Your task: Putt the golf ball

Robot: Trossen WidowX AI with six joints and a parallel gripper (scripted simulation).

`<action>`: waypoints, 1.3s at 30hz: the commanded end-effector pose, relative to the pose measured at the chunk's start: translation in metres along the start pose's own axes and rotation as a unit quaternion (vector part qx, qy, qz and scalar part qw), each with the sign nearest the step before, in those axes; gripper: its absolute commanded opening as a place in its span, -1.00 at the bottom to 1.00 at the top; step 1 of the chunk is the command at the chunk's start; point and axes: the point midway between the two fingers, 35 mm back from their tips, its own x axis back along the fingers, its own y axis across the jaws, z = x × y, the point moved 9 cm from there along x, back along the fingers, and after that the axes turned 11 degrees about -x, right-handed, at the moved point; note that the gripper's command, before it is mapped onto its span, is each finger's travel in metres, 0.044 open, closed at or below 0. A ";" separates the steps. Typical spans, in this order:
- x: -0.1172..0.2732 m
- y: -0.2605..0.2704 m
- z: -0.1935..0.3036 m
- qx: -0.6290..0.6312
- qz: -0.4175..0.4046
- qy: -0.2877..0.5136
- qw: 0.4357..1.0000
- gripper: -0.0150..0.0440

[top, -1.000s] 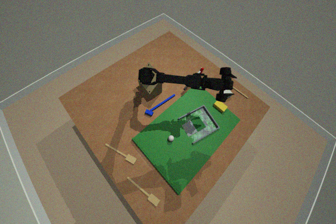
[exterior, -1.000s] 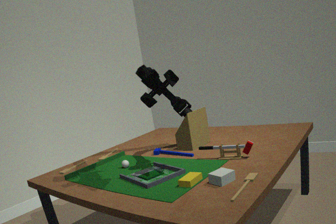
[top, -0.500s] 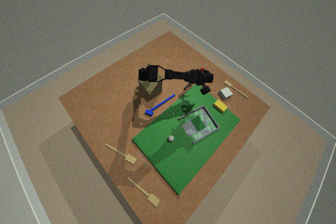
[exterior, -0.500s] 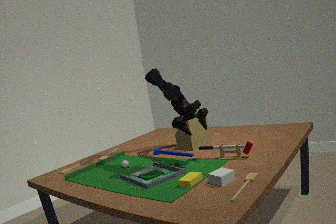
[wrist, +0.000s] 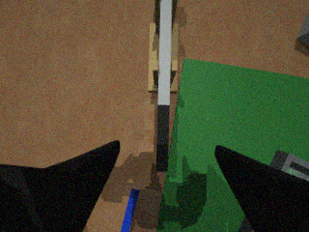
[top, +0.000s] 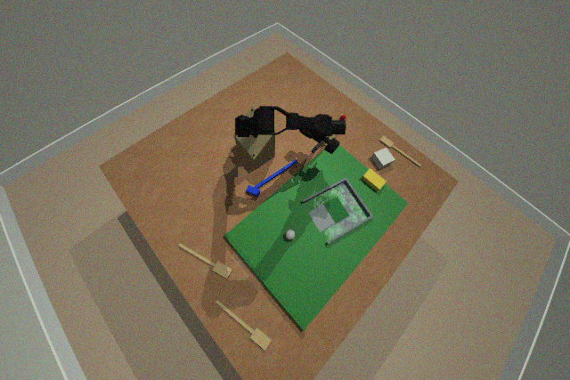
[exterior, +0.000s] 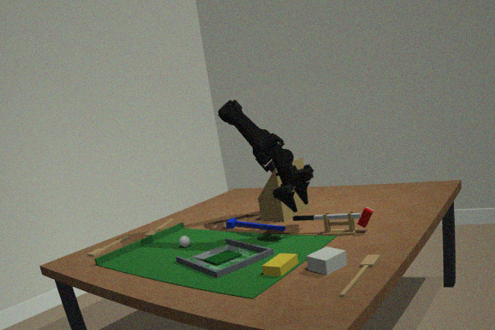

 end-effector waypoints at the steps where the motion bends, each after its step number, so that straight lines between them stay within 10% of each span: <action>1: -0.010 0.002 0.001 0.007 0.000 0.005 1.000 1.00; 39: -0.066 -0.002 0.018 0.004 -0.001 0.005 1.000 0.82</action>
